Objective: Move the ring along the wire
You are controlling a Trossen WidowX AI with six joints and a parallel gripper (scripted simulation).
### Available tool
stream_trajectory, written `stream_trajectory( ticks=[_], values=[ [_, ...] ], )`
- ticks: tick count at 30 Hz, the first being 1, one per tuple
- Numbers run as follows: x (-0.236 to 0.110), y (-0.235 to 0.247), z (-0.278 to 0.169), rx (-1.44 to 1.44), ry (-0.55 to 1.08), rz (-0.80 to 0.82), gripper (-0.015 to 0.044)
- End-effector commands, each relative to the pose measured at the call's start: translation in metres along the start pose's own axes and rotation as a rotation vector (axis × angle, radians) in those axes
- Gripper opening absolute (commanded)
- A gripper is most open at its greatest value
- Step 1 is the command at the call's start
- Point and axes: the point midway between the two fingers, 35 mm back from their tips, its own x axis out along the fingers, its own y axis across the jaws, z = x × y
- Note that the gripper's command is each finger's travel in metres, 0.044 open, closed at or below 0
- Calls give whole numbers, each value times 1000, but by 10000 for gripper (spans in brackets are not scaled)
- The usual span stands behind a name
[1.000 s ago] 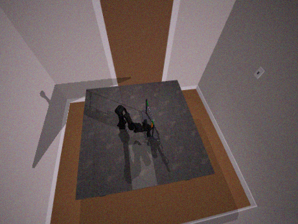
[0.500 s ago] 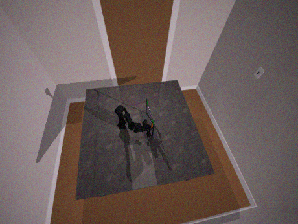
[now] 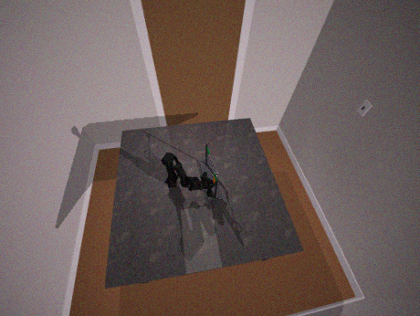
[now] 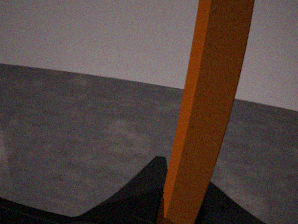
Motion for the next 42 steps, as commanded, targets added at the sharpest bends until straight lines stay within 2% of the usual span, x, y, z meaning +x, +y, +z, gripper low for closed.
stream_trajectory(
  ticks=[1,24,42],
  values=[
    [-1,5,2,-1,-6,-3,-150],
    [-1,28,2,6,-6,-10,-150],
    [-11,45,2,17,78,-25,-150]
  ],
)
